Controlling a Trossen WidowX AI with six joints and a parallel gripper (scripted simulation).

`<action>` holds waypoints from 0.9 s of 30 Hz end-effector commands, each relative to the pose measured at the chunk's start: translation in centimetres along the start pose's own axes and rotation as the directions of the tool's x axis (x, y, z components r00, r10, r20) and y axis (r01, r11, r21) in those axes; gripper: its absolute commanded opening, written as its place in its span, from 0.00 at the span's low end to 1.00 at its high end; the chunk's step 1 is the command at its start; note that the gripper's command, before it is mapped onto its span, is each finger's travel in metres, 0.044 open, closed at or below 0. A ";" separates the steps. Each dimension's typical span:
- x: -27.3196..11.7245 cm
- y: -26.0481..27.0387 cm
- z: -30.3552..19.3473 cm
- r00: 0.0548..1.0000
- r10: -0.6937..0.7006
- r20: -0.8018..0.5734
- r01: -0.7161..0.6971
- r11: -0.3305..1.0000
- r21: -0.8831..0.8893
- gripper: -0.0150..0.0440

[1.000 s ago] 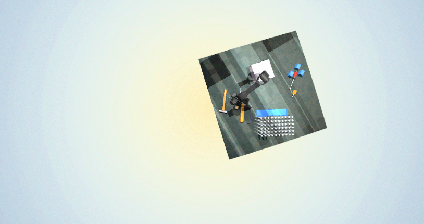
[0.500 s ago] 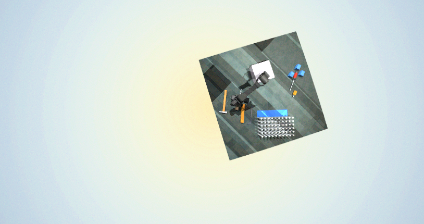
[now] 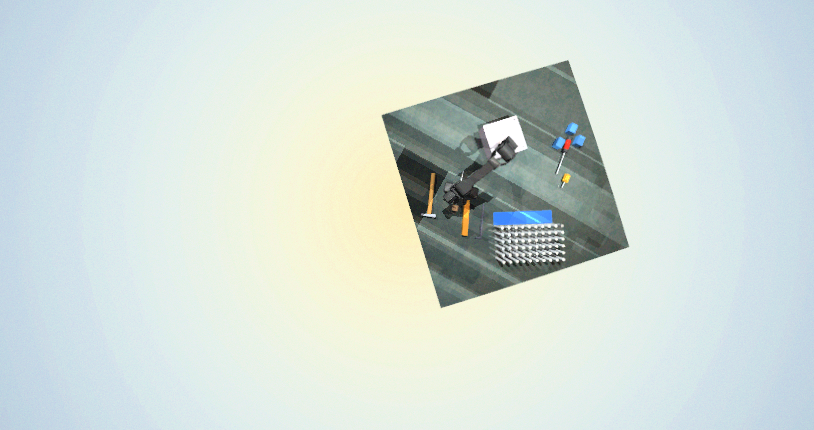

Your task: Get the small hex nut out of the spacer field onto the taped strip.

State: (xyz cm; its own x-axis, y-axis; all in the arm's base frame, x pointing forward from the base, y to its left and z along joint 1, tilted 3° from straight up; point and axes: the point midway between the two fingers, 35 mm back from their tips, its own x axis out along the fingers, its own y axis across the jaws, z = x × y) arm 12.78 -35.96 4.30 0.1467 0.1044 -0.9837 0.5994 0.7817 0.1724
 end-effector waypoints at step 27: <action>4.6 -1.1 0.1 1.000 0.005 0.000 -0.005 1.000 -0.002 0.73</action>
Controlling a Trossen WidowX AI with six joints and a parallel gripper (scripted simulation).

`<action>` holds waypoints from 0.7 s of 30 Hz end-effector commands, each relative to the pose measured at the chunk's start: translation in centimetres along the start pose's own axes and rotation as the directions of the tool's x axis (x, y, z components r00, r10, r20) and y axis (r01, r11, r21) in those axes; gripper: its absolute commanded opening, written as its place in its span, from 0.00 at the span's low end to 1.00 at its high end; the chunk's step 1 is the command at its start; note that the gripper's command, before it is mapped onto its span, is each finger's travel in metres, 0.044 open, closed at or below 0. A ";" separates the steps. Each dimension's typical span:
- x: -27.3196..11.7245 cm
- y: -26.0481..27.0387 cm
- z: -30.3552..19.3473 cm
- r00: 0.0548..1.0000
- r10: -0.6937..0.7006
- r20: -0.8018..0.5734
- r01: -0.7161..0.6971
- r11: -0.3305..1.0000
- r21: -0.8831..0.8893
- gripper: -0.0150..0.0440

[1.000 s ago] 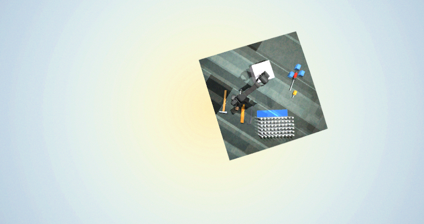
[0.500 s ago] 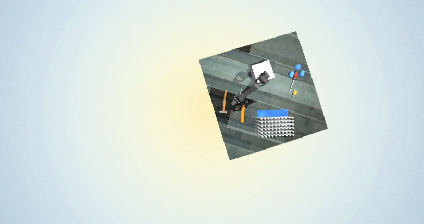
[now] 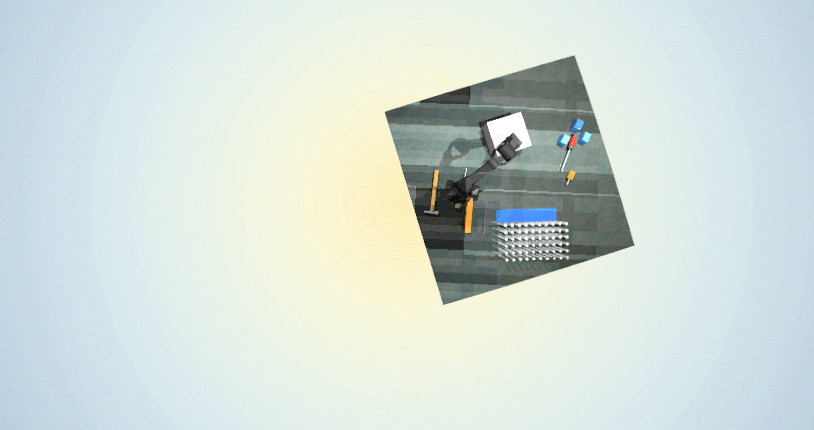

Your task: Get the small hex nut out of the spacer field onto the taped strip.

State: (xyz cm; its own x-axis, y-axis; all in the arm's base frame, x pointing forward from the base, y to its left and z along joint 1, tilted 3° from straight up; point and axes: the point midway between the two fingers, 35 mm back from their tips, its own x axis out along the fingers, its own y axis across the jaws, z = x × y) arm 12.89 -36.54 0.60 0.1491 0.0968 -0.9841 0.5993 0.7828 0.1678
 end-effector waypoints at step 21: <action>3.3 -0.5 -0.4 1.000 0.009 -0.007 -0.009 1.000 -0.001 0.51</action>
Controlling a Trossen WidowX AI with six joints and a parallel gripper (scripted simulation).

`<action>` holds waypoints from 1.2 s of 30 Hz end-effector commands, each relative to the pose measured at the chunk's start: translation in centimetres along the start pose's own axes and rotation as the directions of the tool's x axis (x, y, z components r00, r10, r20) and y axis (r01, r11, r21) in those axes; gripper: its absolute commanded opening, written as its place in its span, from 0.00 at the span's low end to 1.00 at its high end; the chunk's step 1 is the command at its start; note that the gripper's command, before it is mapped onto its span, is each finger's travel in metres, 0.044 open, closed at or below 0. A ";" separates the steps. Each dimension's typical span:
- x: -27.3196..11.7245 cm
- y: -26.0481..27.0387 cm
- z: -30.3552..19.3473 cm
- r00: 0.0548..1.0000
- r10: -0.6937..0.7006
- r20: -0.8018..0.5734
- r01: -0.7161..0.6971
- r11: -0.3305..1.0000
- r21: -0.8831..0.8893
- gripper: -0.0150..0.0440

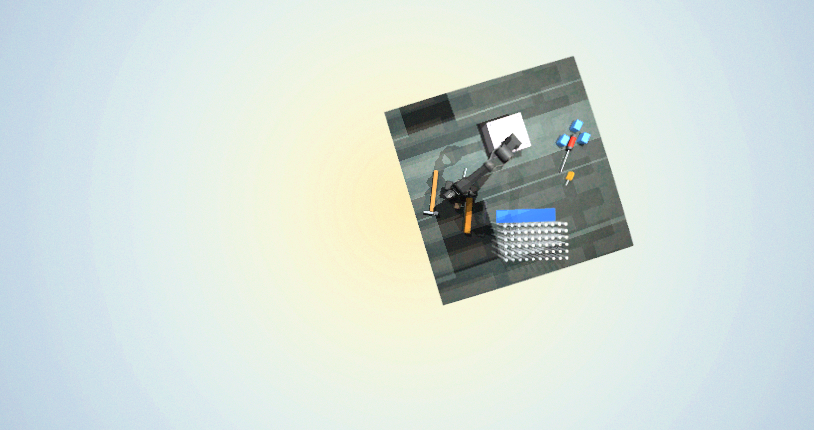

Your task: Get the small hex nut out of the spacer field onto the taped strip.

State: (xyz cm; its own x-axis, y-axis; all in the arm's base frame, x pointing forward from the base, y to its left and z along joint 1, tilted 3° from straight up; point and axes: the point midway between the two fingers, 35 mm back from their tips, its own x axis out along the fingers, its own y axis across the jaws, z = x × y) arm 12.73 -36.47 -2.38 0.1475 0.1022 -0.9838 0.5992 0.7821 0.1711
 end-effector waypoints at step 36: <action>-5.9 -1.1 -2.2 0.999 -0.018 -0.045 0.010 0.984 -0.178 0.25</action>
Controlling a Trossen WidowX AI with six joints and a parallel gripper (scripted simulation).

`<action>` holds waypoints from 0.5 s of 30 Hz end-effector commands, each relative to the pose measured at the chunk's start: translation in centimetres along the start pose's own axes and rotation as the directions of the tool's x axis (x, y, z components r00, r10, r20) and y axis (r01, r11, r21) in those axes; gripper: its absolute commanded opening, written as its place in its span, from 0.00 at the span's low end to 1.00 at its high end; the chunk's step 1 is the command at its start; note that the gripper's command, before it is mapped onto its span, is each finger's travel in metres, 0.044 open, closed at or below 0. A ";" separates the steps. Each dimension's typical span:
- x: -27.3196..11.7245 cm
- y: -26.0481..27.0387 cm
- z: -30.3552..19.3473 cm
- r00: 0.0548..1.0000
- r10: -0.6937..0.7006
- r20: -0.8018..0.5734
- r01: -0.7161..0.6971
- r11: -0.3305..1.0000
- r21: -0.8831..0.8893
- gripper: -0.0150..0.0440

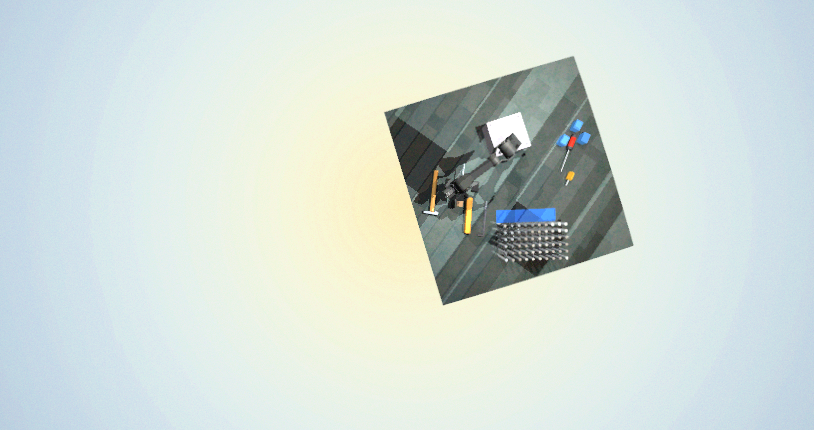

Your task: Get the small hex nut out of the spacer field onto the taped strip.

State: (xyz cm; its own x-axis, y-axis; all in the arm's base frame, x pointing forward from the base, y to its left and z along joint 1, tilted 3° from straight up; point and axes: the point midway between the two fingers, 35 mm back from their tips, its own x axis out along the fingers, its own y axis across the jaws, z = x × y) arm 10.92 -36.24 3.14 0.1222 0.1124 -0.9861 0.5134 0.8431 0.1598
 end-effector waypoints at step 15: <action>-0.7 -4.5 -5.5 0.995 -0.017 -0.099 -0.024 0.919 -0.395 0.25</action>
State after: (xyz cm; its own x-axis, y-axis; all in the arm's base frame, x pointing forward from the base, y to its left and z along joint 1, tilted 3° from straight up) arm 4.85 -37.11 2.94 0.0437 0.1396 -0.9892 0.1986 0.9692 0.1456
